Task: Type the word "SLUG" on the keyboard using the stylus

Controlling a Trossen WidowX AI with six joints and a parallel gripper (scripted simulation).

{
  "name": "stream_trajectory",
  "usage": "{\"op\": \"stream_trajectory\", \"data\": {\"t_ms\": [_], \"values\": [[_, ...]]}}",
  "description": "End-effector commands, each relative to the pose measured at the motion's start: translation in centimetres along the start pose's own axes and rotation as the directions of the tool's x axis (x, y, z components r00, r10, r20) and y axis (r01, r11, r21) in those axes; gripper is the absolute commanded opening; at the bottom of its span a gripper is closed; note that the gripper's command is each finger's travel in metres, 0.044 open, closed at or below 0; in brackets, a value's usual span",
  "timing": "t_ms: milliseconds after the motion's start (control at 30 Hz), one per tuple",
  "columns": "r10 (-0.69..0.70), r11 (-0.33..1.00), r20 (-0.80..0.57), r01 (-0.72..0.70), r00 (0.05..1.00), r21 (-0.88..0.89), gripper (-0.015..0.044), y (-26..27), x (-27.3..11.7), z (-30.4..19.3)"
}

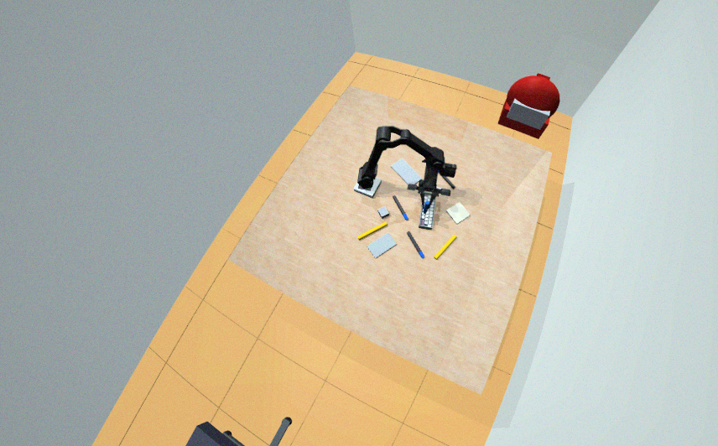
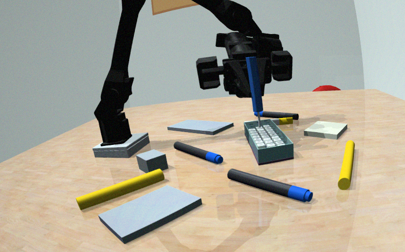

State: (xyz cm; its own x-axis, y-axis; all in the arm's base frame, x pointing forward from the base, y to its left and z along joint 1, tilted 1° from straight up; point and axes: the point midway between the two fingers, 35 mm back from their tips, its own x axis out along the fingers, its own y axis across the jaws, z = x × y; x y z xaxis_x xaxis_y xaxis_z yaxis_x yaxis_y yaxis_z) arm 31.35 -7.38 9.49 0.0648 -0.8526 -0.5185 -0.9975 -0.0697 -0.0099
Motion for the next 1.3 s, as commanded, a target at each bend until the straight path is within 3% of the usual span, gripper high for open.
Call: {"op": "stream_trajectory", "data": {"t_ms": [0,133,767,1267], "values": [[-0.001,1.000,0.000,0.001,1.000,0.001,0.0064,0.0,0.0,0.0],[-0.001,1.000,0.003,0.001,1.000,0.000,0.0000,-0.2,-0.4,0.3],[0.004,1.000,-0.002,-0.004,1.000,-0.005,0.0000,-1.6,-8.4,4.4],[0.003,1.000,-0.001,-0.003,1.000,-0.005,0.0000,-1.6,-7.4,6.1]]}}
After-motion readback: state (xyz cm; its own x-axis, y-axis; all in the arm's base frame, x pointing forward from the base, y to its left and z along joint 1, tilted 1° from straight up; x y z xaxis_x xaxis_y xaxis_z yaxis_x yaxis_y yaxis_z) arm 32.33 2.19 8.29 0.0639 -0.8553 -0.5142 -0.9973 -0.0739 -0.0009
